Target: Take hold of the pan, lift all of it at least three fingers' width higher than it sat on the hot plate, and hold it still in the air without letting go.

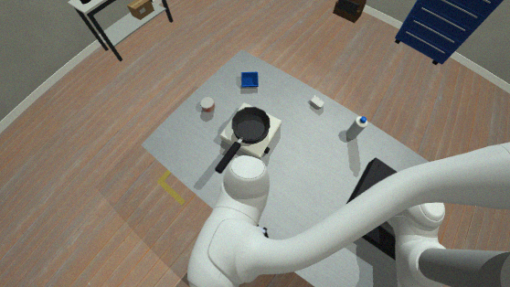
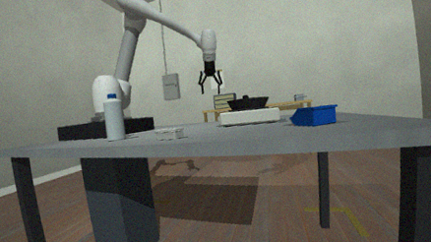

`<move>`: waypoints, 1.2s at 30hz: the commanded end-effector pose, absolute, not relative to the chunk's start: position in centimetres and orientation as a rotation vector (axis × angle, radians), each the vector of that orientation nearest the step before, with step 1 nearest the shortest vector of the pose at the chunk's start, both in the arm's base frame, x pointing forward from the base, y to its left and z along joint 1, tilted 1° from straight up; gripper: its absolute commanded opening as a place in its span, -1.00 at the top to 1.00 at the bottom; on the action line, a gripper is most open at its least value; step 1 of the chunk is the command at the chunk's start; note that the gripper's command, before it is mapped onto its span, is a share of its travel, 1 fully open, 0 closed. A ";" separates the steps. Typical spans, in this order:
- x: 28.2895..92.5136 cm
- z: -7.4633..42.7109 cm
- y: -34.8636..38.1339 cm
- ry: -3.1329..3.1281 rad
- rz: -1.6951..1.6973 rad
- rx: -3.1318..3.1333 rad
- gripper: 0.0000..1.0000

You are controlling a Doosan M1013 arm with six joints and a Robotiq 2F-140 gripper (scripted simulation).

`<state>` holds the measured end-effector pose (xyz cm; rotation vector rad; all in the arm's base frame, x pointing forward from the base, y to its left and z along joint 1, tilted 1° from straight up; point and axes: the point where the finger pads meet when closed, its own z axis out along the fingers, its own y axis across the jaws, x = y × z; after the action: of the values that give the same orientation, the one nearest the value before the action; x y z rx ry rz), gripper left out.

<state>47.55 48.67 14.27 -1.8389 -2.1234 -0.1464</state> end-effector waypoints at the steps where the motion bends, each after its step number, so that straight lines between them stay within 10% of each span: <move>1: 47.1 14.2 48.9 -2.096 -0.144 -1.840 0.19; 36: 41.3 18.6 60.0 -0.739 -0.147 -1.753 0.19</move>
<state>40.48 59.28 17.63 -1.7822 -0.8805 -0.1245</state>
